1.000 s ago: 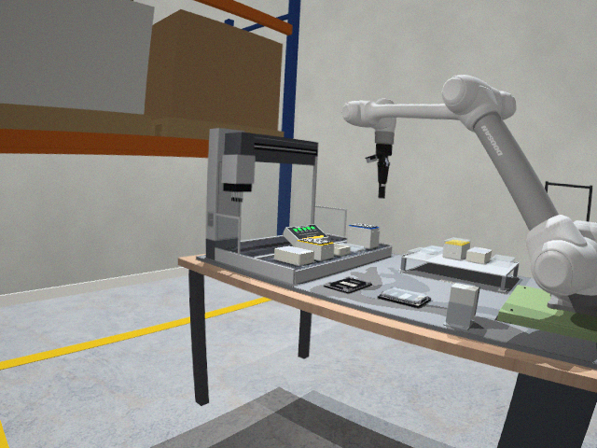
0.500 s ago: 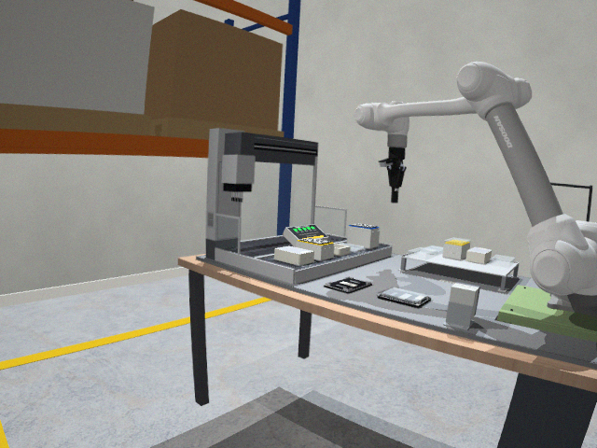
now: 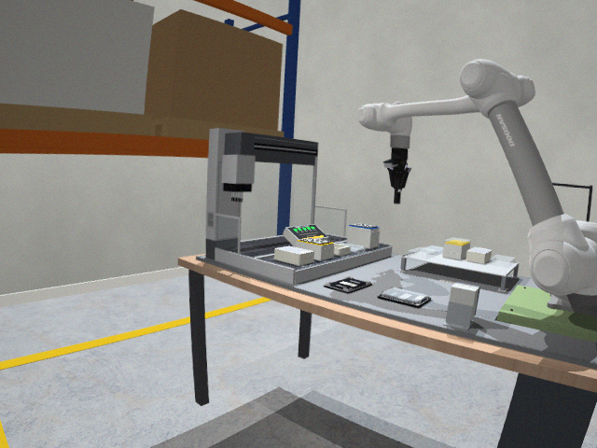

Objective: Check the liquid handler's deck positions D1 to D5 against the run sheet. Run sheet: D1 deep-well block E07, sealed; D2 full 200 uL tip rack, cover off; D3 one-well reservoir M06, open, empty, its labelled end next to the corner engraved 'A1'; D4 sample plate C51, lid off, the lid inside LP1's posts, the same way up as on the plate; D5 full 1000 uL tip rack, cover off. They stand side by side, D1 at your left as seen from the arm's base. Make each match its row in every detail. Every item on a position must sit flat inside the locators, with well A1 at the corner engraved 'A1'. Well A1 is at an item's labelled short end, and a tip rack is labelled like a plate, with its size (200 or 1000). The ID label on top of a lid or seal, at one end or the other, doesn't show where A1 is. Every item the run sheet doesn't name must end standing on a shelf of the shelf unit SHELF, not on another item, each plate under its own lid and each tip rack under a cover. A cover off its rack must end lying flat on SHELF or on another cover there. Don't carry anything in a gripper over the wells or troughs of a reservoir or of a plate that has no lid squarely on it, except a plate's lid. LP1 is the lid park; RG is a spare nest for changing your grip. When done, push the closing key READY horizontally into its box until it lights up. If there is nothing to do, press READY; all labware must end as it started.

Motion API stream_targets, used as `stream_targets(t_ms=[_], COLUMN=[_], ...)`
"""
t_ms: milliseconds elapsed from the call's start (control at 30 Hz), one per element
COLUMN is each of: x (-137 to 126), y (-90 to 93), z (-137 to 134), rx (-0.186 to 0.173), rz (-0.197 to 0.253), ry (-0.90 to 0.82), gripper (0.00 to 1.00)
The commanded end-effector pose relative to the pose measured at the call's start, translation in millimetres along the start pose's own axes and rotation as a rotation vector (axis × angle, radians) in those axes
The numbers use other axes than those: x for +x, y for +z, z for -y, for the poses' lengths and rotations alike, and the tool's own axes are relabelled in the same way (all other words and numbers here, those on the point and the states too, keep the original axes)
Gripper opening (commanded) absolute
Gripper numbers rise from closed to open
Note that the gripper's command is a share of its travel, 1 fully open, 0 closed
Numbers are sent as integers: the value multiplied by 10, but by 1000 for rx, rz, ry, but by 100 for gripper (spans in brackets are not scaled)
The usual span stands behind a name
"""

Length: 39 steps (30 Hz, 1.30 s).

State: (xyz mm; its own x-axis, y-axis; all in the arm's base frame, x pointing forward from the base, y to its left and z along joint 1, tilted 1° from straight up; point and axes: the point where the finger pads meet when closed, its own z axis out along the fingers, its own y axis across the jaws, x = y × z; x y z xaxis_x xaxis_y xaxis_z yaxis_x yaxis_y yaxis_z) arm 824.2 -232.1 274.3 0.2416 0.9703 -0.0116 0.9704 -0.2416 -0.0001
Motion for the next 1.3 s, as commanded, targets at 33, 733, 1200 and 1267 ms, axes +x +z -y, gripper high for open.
stream_targets(t_ms=[33,733,1200,1267], x=[1,340,903,904], y=[-13,-13,-13,-13], z=[-2,83,225,225], rx=[-2,-2,-2,-2], rz=[-1,-1,-1,-1], ry=[-54,-270,-270,-270], gripper=[10,10,10,10])
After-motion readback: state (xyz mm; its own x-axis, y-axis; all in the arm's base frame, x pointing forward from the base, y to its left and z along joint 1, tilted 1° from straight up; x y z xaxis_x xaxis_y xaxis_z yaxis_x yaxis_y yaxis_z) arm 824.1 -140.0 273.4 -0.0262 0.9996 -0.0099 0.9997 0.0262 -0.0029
